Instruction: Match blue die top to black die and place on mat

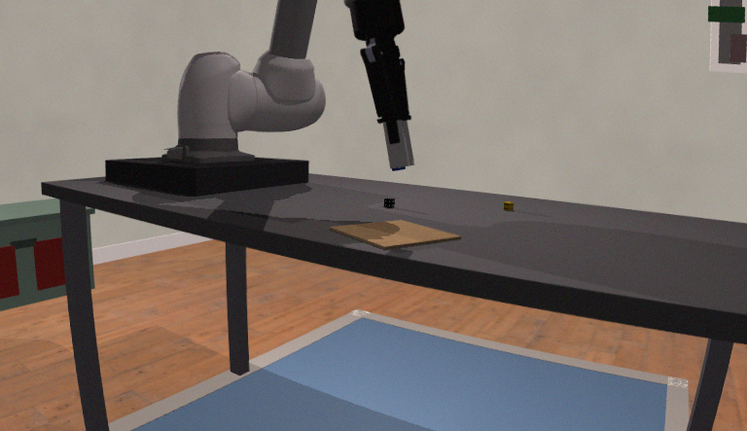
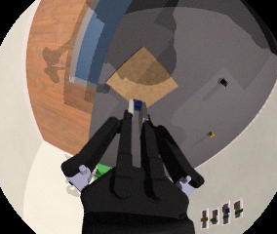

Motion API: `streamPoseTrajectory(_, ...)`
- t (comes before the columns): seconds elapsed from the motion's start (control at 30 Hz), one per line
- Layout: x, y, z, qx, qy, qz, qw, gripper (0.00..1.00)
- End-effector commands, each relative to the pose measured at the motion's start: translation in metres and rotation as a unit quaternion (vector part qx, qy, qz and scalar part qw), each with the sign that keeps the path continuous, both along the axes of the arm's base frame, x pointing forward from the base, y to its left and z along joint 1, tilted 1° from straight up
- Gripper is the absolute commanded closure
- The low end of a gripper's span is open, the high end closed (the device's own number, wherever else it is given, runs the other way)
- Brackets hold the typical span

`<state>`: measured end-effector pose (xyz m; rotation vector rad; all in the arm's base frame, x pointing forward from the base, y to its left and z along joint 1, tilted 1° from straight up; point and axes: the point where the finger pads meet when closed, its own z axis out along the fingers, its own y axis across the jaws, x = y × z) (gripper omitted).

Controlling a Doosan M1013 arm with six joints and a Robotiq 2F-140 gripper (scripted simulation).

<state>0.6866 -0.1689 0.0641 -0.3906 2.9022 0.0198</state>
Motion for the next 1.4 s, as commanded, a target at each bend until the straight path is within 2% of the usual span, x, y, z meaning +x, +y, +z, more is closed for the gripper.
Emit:
streamPoseTrajectory(0.0, -0.002, 0.005, -0.003, 0.030, -0.058, 0.011, 0.998, 0.84)
streamPoseTrajectory(0.07, -0.003, 0.006, -0.003, 0.044, -0.098, 0.012, 0.994, 0.84)
streamPoseTrajectory(0.17, -0.005, 0.004, -0.003, 0.053, -0.137, 0.011, 0.989, 0.84)
streamPoseTrajectory(0.27, -0.008, 0.005, -0.005, 0.065, -0.169, 0.012, 0.983, 0.84)
streamPoseTrajectory(0.3, -0.008, 0.005, -0.005, 0.065, -0.169, 0.012, 0.983, 0.84)
streamPoseTrajectory(0.37, -0.010, 0.004, -0.005, 0.072, -0.197, 0.012, 0.978, 0.84)
streamPoseTrajectory(0.47, -0.010, 0.004, -0.005, 0.072, -0.202, 0.012, 0.977, 0.84)
streamPoseTrajectory(0.53, -0.013, 0.005, -0.007, 0.084, -0.232, 0.013, 0.969, 0.84)
streamPoseTrajectory(0.77, -0.015, 0.002, -0.007, 0.094, -0.280, 0.011, 0.955, 0.84)
streamPoseTrajectory(0.97, -0.017, 0.000, -0.007, 0.108, -0.337, 0.011, 0.935, 0.84)
streamPoseTrajectory(1.07, -0.017, 0.000, -0.007, 0.109, -0.342, 0.010, 0.933, 0.84)
streamPoseTrajectory(1.2, -0.020, 0.001, -0.009, 0.123, -0.384, 0.011, 0.915, 0.84)
streamPoseTrajectory(1.37, -0.021, -0.001, -0.009, 0.125, -0.395, 0.010, 0.910, 0.84)
